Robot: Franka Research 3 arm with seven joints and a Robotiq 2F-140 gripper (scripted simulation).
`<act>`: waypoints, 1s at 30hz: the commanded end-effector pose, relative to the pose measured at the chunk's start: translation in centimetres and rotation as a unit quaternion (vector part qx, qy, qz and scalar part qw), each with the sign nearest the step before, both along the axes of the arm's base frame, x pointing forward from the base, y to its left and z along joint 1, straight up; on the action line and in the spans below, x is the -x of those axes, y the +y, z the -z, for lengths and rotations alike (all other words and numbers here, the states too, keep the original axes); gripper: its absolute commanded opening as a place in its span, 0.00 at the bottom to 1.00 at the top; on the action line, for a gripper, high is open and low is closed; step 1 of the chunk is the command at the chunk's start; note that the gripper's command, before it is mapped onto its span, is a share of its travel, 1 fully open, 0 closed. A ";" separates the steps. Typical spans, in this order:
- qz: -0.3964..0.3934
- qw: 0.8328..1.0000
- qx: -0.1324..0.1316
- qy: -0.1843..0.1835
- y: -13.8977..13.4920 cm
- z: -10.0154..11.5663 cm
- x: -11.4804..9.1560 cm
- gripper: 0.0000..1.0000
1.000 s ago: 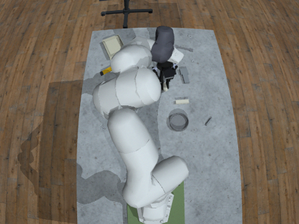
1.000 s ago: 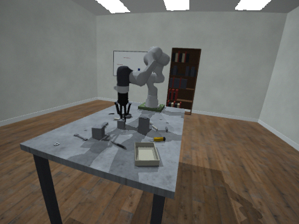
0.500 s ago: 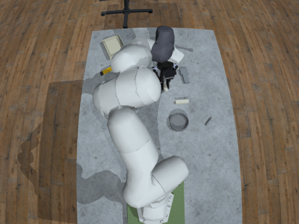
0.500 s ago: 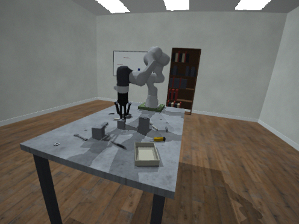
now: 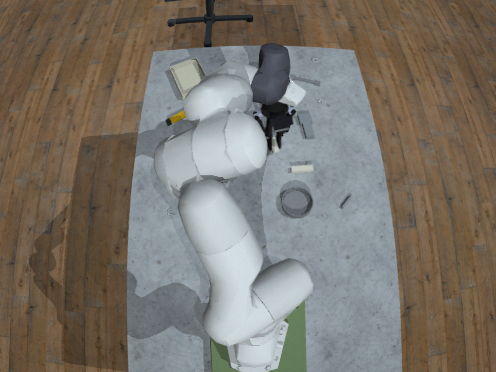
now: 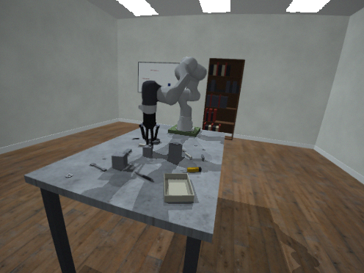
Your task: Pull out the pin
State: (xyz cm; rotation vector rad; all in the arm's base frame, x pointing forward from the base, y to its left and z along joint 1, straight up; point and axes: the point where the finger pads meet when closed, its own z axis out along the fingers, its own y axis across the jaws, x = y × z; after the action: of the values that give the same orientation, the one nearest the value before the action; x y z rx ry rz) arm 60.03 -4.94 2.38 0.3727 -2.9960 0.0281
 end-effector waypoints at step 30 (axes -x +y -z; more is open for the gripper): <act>0.001 1.000 -0.001 -0.005 0.1 -0.2 -0.1 0.10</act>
State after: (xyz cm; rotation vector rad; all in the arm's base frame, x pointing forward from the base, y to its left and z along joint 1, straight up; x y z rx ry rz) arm 59.98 -4.90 2.47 0.3718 -3.0012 0.0269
